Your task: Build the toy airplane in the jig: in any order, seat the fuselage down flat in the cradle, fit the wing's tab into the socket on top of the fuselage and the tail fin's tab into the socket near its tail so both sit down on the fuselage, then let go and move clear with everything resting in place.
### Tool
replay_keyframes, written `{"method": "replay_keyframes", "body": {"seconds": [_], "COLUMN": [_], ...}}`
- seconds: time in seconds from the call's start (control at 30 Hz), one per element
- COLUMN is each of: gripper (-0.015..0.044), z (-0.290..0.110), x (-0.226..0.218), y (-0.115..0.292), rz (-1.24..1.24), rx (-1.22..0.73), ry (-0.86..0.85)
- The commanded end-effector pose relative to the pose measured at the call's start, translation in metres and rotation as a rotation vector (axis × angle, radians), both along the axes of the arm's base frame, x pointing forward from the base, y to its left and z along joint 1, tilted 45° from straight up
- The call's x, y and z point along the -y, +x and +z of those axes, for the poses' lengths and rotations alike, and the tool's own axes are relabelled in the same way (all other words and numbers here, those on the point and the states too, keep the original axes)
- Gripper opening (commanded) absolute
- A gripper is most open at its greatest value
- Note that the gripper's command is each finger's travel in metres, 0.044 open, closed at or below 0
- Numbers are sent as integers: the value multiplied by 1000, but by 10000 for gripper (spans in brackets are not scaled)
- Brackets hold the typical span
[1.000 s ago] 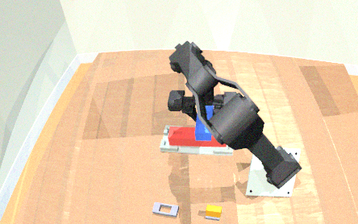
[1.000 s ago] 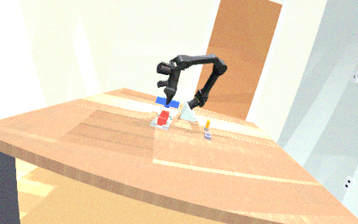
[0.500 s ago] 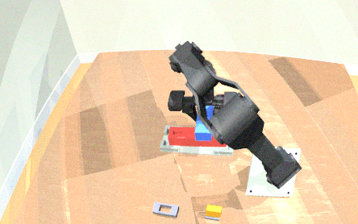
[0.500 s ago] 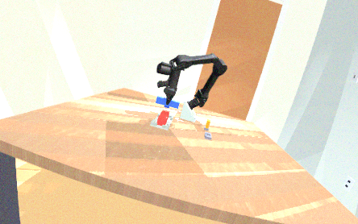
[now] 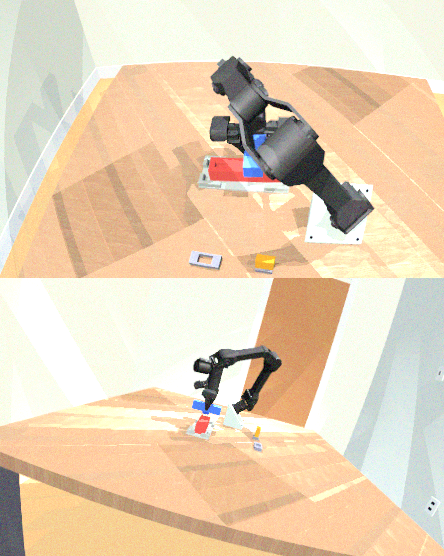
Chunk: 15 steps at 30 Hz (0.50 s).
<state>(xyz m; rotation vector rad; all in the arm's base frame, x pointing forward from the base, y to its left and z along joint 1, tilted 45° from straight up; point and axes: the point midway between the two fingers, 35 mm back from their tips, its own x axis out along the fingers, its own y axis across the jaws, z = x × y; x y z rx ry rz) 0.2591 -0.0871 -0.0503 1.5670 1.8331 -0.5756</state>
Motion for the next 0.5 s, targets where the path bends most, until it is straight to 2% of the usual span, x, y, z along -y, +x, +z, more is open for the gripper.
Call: {"method": "replay_keyframes", "body": {"seconds": [0.0, 0.47], "gripper": [195, 195], "z": [-4, -19], "x": [-5, -20], "y": [0, -2], "rz": [-7, -7], "rx": [-2, -1], "ry": [4, 5]}}
